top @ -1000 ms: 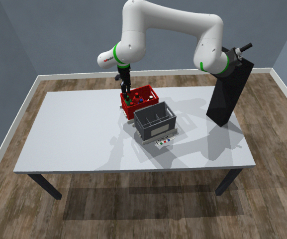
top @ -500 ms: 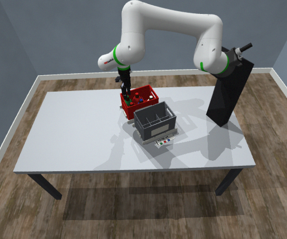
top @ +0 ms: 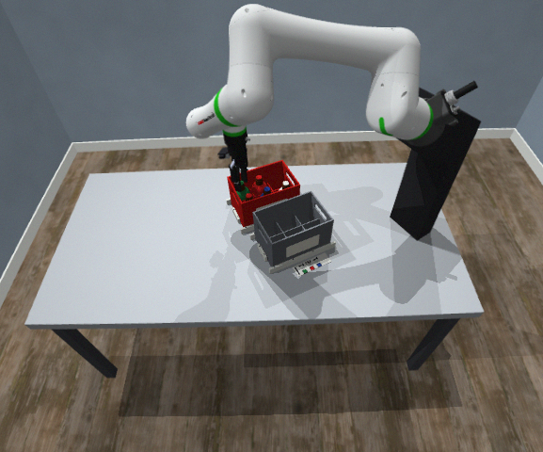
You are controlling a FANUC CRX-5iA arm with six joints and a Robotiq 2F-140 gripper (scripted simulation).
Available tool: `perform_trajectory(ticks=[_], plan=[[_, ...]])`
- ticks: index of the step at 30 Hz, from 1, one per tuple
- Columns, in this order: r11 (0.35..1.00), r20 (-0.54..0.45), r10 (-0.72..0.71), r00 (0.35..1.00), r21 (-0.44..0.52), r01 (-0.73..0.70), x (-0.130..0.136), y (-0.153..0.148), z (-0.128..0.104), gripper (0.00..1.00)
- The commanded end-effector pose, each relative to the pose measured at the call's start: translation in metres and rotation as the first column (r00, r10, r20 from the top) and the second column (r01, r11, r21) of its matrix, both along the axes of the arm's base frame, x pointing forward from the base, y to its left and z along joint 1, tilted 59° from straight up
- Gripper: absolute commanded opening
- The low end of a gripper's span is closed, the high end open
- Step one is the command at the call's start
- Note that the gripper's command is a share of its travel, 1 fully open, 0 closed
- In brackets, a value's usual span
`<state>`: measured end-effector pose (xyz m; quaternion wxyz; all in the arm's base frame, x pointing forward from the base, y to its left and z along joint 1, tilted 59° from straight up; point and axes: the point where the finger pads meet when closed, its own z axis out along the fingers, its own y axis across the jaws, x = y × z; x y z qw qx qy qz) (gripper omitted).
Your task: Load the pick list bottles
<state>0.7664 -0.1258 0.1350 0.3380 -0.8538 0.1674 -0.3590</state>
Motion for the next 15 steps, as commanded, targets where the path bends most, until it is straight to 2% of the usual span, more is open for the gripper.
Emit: perform_trajectory(ticks=[1,8,9,15], plan=[[1.000,0.001,-0.001,1.000,-0.001,0.001,0.0008,-0.0007,0.0003,0.44],[1.000,0.001,-0.001,1.000,-0.001,0.001,0.0008,-0.0007,0.0003,0.44],[1.000,0.001,-0.001,1.000,-0.001,0.001,-0.0008,-0.0017,0.0014,0.10],[1.000,0.001,-0.001,1.000,-0.001,0.001,-0.0008,-0.0018,0.0014,0.10]])
